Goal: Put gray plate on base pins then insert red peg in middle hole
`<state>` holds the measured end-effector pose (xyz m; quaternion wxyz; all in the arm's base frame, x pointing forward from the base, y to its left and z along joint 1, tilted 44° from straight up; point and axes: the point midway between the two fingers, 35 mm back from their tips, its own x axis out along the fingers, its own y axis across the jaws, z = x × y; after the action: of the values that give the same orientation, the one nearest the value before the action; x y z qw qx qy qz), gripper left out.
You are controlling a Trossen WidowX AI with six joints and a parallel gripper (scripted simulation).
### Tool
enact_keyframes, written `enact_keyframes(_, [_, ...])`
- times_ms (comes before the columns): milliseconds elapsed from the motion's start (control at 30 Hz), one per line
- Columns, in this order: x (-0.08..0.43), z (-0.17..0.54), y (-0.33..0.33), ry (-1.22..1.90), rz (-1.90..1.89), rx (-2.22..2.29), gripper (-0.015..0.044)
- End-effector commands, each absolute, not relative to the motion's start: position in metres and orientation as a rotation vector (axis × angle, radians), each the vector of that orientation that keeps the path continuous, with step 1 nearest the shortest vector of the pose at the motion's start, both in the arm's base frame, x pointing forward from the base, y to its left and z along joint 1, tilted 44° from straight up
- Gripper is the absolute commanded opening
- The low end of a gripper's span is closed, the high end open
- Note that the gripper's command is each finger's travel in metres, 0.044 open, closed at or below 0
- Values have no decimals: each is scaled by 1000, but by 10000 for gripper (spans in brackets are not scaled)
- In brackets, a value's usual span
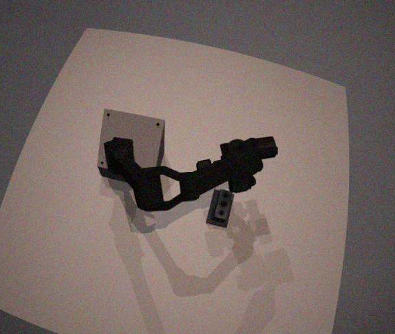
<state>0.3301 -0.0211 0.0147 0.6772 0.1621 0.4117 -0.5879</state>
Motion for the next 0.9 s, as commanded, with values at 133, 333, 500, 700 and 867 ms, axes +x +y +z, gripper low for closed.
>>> enact_keyframes(133, [337,34,-42,911,-1328,361,0])
enact_keyframes(333, [339,46,-57,902,-1336,359,0])
enact_keyframes(500, [340,56,-69,895,-1343,356,0])
enact_keyframes(700, [340,61,-74,891,-1346,355,0])
enact_keyframes(867, [340,61,-74,891,-1346,355,0])
